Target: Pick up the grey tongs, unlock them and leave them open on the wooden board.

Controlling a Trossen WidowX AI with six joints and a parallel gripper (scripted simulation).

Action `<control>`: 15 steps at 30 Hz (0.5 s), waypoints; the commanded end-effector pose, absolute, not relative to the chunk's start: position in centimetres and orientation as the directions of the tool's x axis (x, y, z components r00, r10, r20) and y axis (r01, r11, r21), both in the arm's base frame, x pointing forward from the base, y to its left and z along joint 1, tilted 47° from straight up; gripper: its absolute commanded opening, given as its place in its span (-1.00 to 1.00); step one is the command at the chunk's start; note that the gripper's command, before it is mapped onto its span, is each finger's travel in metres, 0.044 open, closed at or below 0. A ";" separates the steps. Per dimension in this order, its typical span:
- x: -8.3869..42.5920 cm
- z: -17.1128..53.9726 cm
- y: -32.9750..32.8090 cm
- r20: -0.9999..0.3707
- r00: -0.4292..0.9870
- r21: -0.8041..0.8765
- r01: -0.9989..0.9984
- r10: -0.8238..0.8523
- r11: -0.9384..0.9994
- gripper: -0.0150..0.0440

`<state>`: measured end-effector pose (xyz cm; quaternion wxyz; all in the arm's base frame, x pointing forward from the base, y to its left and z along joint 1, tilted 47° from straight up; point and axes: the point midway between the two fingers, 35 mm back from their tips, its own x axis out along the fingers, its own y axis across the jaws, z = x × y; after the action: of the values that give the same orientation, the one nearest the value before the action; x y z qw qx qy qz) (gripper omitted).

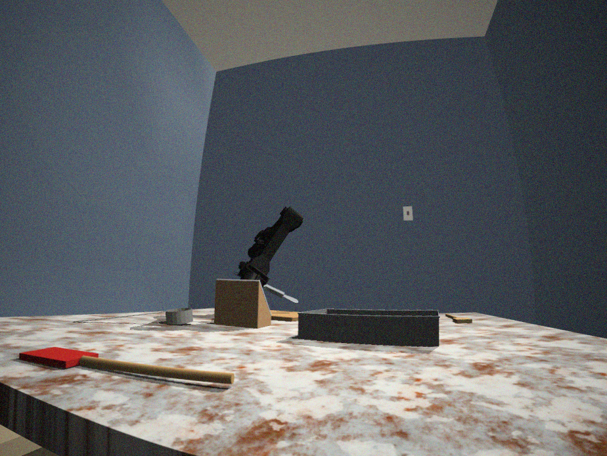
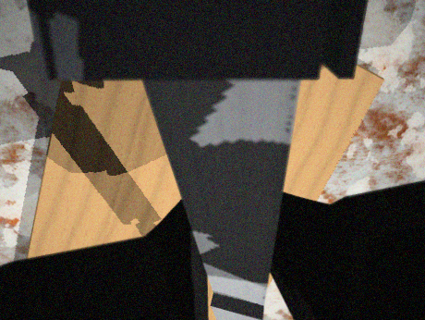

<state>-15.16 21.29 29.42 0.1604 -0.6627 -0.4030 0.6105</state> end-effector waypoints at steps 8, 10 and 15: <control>-15.2 28.2 22.6 -0.678 -0.073 -0.706 0.341 0.732 -0.620 -1.00; -15.2 28.0 22.9 -0.677 -0.073 -0.707 0.342 0.732 -0.619 -1.00; -15.1 27.5 23.5 -0.675 -0.074 -0.709 0.342 0.734 -0.617 -1.00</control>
<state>-15.11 23.12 27.81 0.1618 -0.6619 -0.4053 0.6095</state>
